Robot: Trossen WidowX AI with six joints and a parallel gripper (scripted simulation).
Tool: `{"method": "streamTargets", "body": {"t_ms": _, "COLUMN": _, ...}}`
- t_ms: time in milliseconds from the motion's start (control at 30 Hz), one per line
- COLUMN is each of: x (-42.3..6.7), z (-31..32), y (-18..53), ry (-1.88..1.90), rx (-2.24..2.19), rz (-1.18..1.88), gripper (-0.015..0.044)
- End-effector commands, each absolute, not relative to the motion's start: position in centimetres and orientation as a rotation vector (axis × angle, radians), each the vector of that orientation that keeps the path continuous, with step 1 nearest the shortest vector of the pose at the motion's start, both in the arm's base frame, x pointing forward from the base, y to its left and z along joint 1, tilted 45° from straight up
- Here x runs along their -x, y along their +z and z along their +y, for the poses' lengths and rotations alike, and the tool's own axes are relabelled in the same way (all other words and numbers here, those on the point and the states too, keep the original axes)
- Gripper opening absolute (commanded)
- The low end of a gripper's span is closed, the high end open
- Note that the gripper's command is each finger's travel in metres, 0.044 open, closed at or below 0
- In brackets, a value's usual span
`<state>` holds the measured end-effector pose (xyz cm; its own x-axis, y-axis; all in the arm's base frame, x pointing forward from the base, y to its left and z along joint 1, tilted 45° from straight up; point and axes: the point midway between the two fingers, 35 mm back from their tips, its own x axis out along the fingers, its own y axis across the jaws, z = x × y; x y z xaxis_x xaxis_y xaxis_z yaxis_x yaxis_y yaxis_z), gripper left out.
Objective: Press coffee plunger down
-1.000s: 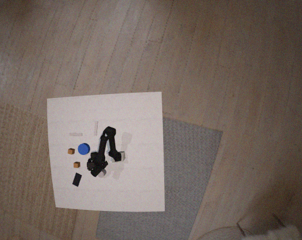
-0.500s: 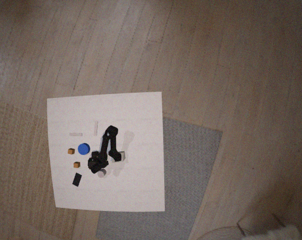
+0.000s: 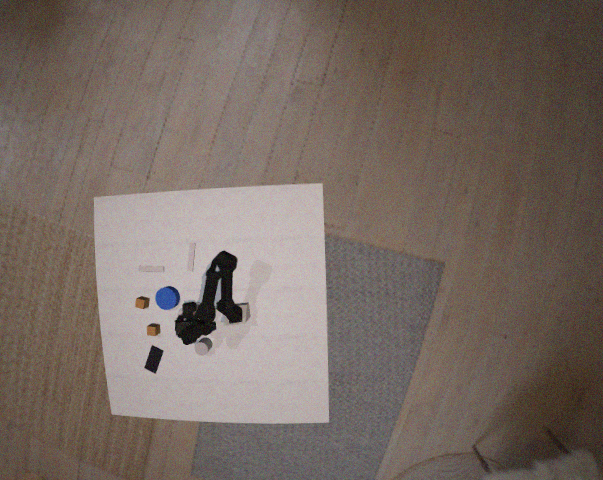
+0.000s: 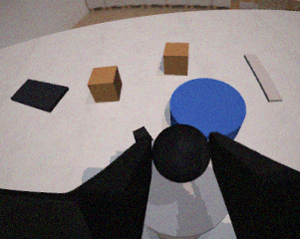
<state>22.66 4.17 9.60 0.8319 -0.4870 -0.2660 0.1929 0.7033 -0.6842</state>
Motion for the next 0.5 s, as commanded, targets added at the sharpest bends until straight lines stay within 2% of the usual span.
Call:
{"method": "streamTargets", "body": {"t_ms": 0, "x": -22.66, "z": 3.85, "y": 9.27, "ry": -0.394, "rx": 0.709, "rz": 0.467, "gripper": 0.0129}}
{"method": "streamTargets", "body": {"t_ms": 467, "x": -22.90, "z": 4.15, "y": 9.64, "ry": -0.393, "rx": 0.695, "rz": 0.454, "gripper": 0.0129}}
